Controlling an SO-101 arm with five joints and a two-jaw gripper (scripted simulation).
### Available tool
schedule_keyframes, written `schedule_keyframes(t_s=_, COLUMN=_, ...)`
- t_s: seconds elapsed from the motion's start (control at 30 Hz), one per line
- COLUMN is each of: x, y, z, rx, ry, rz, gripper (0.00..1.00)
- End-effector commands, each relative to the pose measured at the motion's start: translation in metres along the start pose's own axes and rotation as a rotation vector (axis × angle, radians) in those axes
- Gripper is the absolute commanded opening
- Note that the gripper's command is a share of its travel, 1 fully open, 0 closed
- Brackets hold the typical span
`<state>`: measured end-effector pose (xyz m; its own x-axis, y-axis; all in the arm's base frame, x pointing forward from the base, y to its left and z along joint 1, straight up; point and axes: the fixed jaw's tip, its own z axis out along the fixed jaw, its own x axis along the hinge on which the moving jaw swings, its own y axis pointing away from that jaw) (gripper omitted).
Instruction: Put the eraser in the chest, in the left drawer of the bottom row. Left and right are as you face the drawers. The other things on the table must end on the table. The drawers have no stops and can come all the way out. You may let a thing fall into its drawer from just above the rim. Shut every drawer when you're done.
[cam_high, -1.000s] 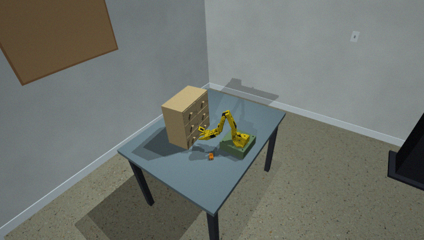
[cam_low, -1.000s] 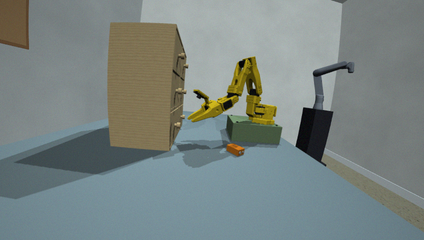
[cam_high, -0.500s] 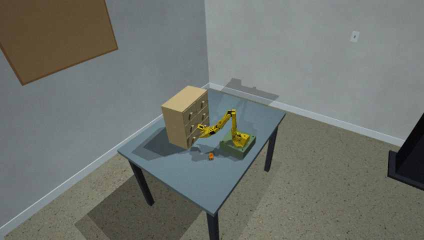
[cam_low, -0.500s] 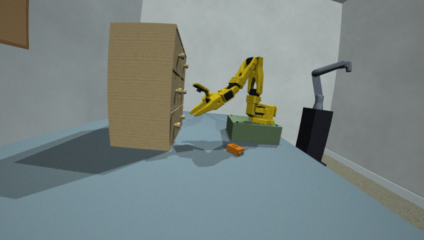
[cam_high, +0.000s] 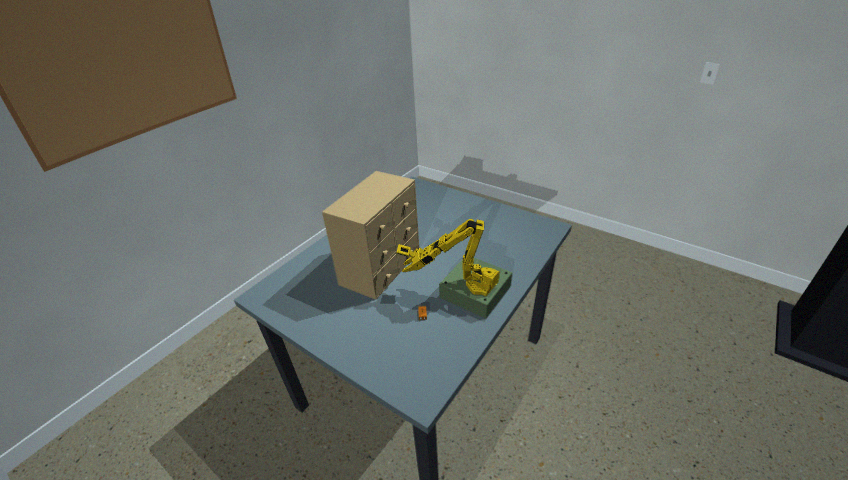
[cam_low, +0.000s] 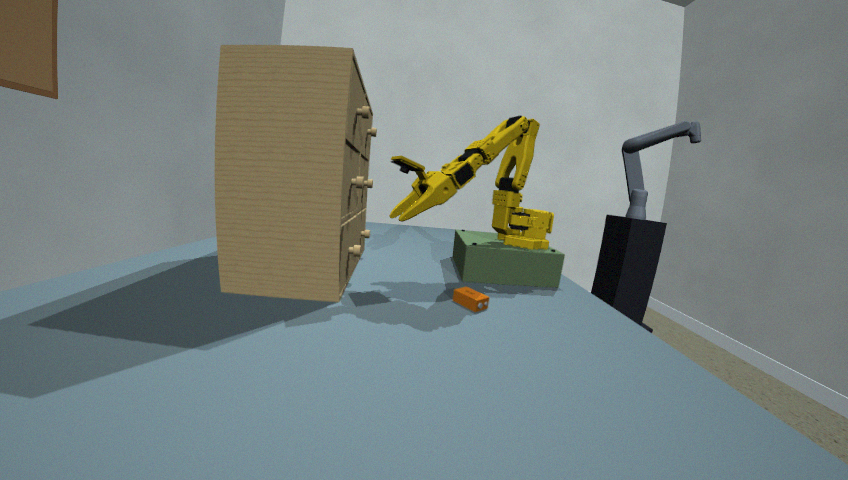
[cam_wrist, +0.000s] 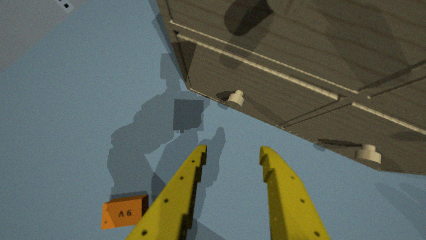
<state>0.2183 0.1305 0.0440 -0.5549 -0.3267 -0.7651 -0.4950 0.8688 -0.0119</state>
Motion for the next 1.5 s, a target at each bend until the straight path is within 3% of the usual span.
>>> schedule_keyframes(t_s=0.0, x=0.007, y=-0.001, z=-0.009, rx=0.002, ry=0.054, rz=-0.008, gripper=0.21)
schedule_keyframes(t_s=0.47, x=0.016, y=-0.002, z=-0.037, rx=0.002, ry=0.156, rz=-0.011, gripper=0.21)
schedule_keyframes(t_s=0.97, x=0.038, y=-0.002, z=-0.074, rx=0.001, ry=0.283, rz=-0.014, gripper=0.21)
schedule_keyframes(t_s=1.3, x=0.052, y=-0.002, z=-0.092, rx=0.0, ry=0.348, rz=-0.016, gripper=0.21)
schedule_keyframes(t_s=1.47, x=0.052, y=-0.002, z=-0.092, rx=0.0, ry=0.348, rz=-0.016, gripper=0.21)
